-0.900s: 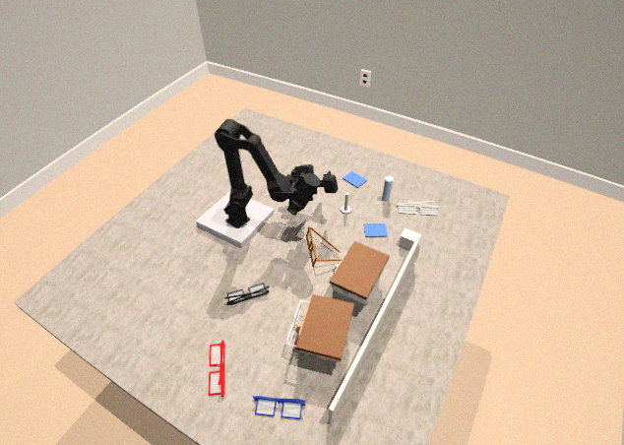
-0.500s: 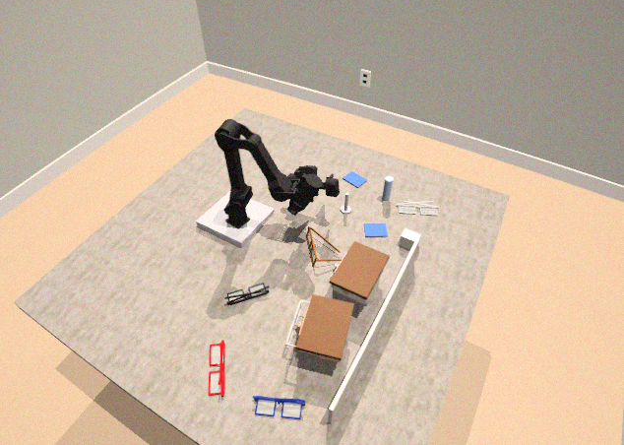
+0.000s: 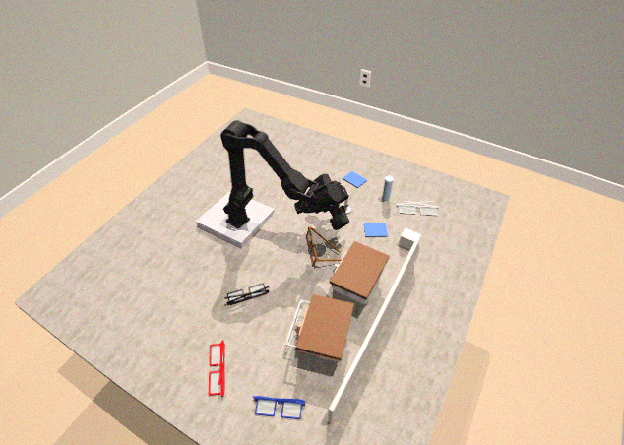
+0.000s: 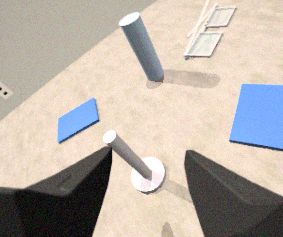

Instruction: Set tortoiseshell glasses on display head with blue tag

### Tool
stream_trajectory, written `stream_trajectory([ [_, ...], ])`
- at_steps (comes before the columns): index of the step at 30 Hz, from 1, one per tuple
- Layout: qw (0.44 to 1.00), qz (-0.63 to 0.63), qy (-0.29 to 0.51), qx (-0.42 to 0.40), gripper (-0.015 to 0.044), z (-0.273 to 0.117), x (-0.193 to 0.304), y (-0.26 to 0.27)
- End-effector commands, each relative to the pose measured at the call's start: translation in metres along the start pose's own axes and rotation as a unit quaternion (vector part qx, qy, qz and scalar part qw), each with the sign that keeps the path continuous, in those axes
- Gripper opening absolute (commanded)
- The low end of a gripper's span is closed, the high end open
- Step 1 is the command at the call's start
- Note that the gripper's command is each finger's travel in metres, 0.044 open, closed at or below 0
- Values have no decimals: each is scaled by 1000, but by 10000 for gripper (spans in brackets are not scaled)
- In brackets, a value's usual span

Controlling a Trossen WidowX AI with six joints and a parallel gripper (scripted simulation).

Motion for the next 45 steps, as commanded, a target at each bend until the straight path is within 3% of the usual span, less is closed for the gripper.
stream_trajectory([
  [1,918,328,39,220,200,-28,-19,-44],
  [10,768,514,39,379,200,-65,-25,-60],
  [19,606,616,26,502,200,-103,-28,-61],
  [36,605,617,25,503,200,-103,-28,-60],
  [39,605,617,25,503,121,-103,-28,-60],
  [45,605,617,25,503,120,-103,-28,-60],
])
Point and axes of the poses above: the point midway between the two fingers, 35 mm back from their tips, its own z axis out along the fingers, its own y axis across the jaws, x = y × z, the point moved 8 cm from there along -z, back along the fingers, and after that the axes turned 11 degrees about z, right-handed, at the moved point
